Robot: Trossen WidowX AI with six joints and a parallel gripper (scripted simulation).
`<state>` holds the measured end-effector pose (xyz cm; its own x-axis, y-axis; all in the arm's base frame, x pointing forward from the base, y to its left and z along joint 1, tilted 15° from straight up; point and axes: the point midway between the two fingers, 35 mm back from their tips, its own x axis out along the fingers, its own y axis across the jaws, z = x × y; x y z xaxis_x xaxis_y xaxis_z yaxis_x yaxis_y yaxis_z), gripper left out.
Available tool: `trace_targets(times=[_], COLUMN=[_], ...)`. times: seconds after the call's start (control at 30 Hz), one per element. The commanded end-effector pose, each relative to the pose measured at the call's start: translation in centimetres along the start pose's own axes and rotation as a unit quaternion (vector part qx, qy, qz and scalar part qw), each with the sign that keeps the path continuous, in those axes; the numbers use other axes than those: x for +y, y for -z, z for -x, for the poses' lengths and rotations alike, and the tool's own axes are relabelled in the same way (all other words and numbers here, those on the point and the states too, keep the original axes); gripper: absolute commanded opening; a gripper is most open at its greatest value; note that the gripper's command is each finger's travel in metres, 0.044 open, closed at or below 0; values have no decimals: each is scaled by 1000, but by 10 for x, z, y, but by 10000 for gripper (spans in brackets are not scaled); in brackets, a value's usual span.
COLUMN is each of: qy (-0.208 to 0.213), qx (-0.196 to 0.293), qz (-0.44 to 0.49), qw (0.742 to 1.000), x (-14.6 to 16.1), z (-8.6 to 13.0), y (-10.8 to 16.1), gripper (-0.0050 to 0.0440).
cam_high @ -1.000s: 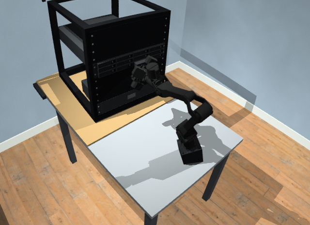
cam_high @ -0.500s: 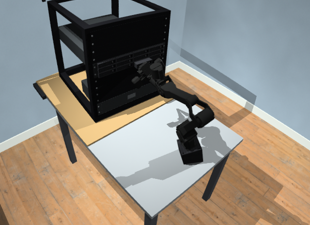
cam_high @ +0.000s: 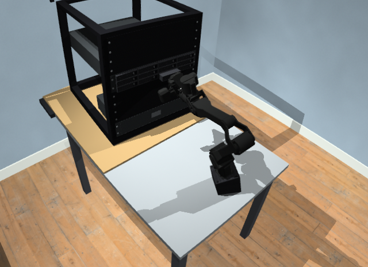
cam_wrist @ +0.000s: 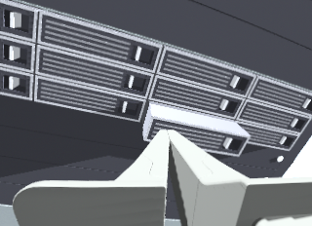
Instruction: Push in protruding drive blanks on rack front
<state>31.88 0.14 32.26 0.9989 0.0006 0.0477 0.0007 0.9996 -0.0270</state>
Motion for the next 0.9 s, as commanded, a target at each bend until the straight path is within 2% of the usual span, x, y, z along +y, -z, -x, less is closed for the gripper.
trace_targets(times=[0.0, 0.6, 0.87], qy=[0, -1, -5], qx=[-1, -2, -6], qz=[-11, 4, 70], qw=[1000, 1000, 998], x=[-1, 0, 5], z=[3, 4, 8], y=[0, -1, -2], gripper=[-50, -50, -50])
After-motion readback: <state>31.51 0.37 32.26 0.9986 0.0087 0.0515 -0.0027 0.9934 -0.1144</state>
